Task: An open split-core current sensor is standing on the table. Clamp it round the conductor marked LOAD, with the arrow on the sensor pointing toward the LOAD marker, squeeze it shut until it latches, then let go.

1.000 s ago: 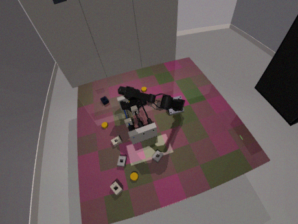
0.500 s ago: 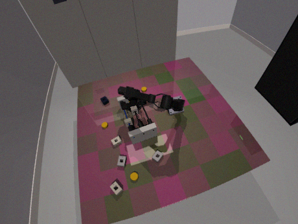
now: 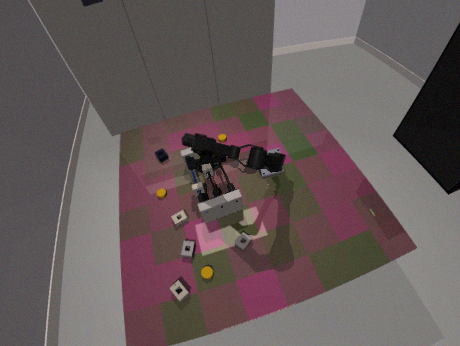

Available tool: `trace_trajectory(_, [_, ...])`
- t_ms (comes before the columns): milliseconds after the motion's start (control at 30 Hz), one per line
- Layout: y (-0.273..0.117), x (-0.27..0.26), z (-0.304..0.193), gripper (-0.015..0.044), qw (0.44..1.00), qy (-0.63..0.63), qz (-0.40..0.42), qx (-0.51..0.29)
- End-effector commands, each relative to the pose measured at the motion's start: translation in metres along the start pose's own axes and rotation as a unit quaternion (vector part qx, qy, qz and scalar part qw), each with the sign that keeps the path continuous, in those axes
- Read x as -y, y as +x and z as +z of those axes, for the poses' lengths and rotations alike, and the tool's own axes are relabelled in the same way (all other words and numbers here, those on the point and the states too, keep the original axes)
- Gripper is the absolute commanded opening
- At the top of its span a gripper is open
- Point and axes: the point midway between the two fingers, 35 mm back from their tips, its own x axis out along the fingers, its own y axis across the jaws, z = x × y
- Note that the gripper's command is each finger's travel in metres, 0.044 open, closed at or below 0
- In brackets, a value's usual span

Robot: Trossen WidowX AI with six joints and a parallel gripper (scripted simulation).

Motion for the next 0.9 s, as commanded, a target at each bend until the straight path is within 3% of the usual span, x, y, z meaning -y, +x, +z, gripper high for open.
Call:
trace_trajectory(0, [-0.0001, 0.0003, -0.0002, 0.0256, 1.0, 0.001, -0.001, 0.0])
trace_trajectory(500, [-0.0001, 0.0003, -0.0002, 0.0256, 1.0, 0.001, -0.001, 0.0])
trace_trajectory(733, [-0.0001, 0.0003, -0.0002, 0.0439, 1.0, 0.001, -0.001, 0.0])
trace_trajectory(867, [-0.0001, 0.0003, -0.0002, 0.044, 1.0, 0.001, -0.001, 0.0])
